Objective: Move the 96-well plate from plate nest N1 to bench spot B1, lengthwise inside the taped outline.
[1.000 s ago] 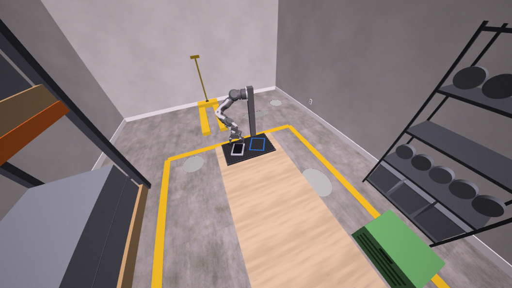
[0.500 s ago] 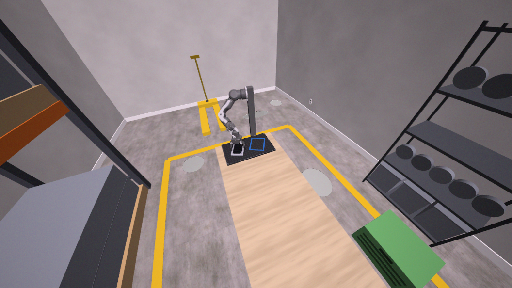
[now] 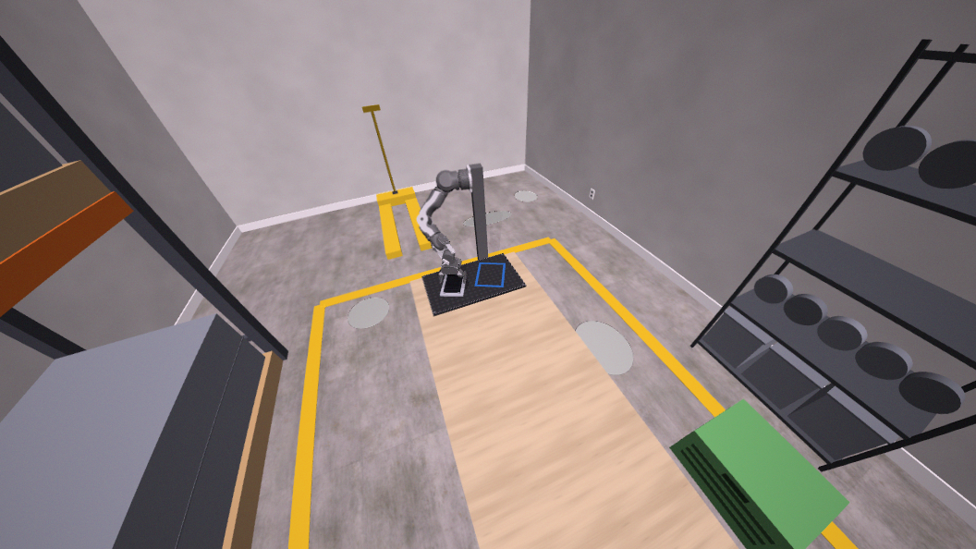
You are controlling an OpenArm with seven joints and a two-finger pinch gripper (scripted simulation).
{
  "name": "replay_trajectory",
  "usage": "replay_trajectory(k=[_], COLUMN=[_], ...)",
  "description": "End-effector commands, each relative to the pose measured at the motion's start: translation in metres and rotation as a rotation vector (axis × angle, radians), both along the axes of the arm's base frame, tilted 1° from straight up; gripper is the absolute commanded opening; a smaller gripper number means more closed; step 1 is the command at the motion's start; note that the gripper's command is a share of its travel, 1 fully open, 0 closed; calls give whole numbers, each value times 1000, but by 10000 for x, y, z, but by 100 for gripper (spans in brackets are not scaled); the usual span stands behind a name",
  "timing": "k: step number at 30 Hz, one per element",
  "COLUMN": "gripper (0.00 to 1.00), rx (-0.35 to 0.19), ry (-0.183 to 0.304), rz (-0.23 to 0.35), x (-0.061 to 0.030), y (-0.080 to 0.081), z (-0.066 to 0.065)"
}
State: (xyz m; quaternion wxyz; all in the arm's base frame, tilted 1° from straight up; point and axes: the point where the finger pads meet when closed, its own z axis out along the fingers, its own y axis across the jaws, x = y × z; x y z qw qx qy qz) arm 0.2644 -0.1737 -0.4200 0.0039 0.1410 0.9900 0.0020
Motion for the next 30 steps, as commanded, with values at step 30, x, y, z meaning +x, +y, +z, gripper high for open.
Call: replay_trajectory(k=[30], gripper=[77], rx=[7], ry=[-3], rz=[5], x=[15], y=[6], z=[-195])
